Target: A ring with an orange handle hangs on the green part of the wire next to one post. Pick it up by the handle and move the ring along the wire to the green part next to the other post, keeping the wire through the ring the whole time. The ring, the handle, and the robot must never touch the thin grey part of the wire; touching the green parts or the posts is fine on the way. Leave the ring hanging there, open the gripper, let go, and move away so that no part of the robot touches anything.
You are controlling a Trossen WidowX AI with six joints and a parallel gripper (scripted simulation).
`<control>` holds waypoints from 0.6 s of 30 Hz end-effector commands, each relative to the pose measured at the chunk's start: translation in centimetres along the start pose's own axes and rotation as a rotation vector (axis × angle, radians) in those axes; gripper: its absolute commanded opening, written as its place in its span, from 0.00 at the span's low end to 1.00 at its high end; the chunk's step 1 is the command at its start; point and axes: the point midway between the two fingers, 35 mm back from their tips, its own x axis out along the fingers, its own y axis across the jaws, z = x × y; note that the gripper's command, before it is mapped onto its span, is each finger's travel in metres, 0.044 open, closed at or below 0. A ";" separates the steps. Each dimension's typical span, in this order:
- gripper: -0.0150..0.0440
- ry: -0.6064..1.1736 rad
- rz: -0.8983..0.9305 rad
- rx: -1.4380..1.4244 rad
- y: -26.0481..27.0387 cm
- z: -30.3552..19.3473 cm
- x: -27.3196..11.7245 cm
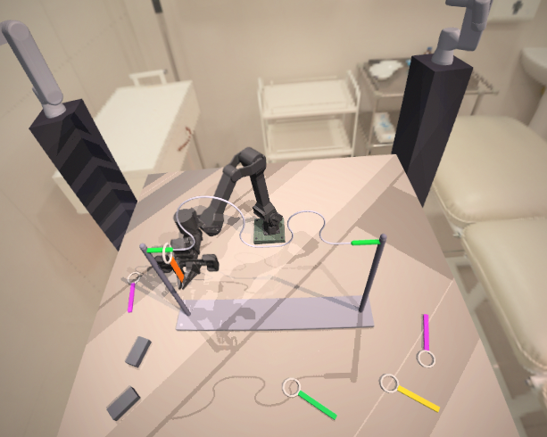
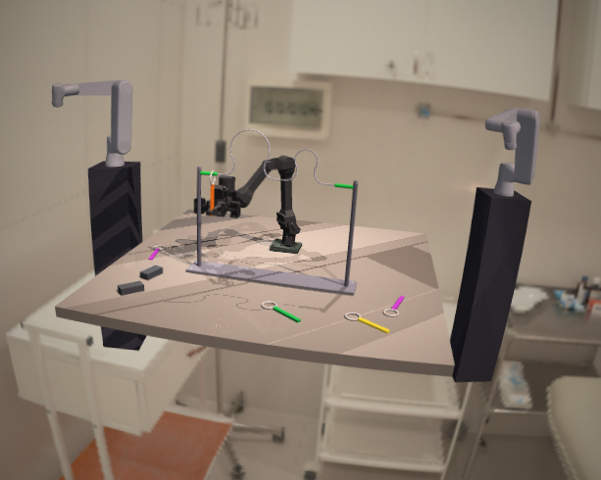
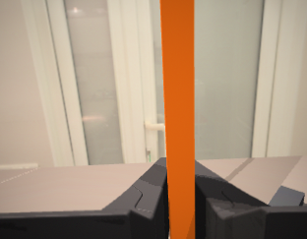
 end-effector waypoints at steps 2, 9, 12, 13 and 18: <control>0.00 0.000 0.000 0.000 0.0 0.0 0.0; 0.00 -0.001 -0.003 0.001 0.0 0.4 0.0; 0.00 -0.003 -0.011 0.002 0.1 1.1 0.0; 0.00 -0.003 -0.013 0.003 0.1 1.3 0.1; 0.00 -0.004 -0.014 0.003 0.1 1.5 0.1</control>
